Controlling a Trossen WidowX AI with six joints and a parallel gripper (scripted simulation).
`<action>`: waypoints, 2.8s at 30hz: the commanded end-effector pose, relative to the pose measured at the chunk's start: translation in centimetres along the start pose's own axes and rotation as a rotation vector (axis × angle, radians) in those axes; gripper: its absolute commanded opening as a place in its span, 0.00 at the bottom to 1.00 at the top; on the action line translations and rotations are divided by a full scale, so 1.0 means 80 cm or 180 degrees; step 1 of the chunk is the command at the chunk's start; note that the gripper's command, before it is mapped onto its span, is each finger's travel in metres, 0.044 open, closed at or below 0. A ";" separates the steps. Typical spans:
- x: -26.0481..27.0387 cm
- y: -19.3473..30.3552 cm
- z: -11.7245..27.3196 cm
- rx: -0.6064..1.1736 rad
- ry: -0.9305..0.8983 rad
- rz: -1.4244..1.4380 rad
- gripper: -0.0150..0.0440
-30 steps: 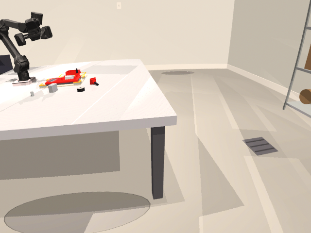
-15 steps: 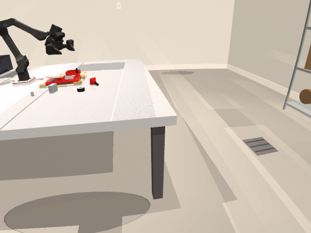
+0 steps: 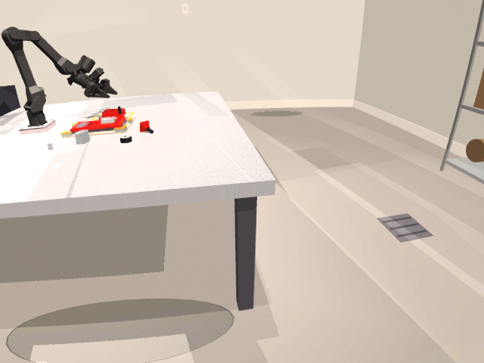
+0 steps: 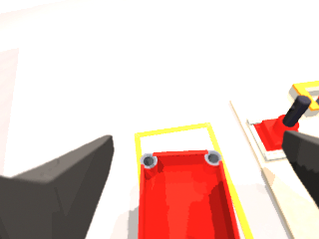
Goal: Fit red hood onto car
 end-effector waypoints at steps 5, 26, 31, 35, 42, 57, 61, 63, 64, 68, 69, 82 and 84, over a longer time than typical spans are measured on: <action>0.011 0.012 0.005 0.0016 -0.0111 0.0063 1.00; 0.013 0.030 -0.007 0.0006 -0.0116 0.0051 1.00; 0.014 0.034 -0.010 0.0003 -0.0118 0.0049 1.00; 0.014 0.038 -0.012 0.0001 -0.0119 0.0046 1.00; 0.014 0.044 -0.016 -0.0003 -0.0120 0.0042 1.00; 0.013 0.058 -0.023 -0.0011 -0.0124 0.0033 1.00; 0.013 0.062 -0.025 -0.0013 -0.0125 0.0031 1.00; 0.013 0.064 -0.026 -0.0014 -0.0125 0.0030 1.00; 0.013 0.065 -0.027 -0.0015 -0.0126 0.0029 1.00; 0.012 0.069 -0.028 -0.0017 -0.0126 0.0027 1.00; 0.012 0.070 -0.029 -0.0017 -0.0127 0.0026 1.00; 0.012 0.075 -0.032 -0.0019 -0.0127 0.0025 1.00; 0.012 0.076 -0.032 -0.0019 -0.0127 0.0025 1.00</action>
Point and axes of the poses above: the point midway between the two fingers, 35 mm back from their tips, its own z axis back along the fingers, its own x axis across the jaws, y = z × x, the point moved 7 cm from there along z, back along the fingers, and after that the axes turned 10 degrees about z, right-handed, at the moved point
